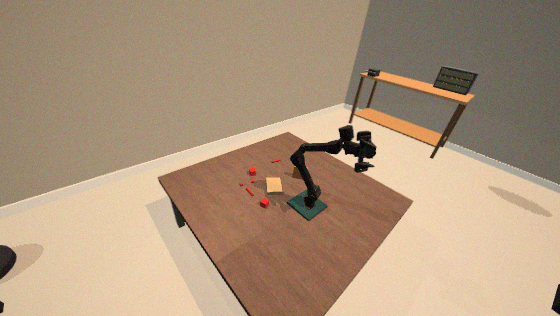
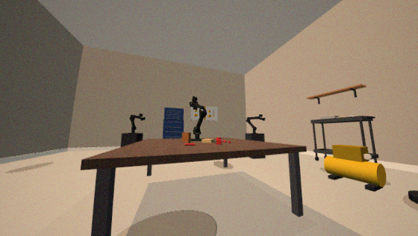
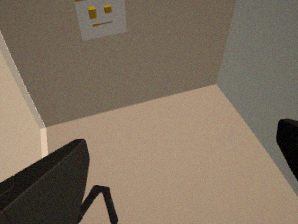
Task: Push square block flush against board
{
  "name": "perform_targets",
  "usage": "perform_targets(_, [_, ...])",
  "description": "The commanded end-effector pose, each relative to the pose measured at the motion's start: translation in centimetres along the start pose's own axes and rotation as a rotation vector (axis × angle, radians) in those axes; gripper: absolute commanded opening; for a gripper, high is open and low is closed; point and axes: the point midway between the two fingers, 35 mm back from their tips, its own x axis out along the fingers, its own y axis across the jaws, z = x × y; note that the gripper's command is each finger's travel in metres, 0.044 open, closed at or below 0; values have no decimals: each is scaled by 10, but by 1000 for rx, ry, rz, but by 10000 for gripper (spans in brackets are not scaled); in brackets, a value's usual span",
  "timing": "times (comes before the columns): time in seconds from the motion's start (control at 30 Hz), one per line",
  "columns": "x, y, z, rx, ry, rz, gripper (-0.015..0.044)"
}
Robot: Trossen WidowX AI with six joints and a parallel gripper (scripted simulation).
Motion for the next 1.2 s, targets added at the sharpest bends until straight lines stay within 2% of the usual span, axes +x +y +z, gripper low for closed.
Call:
perform_targets(0.0, [0,0,0,0,0,0,374])
perform_targets(0.1, [0,2,5,10,-19,6,295])
perform_targets(0.47, [-20,29,94,160,-327,147,6])
perform_targets(0.8, [-68,55,172,261,-597,335,0])
perform_targets(1.17, [-150,78,240,352,-862,589,0])
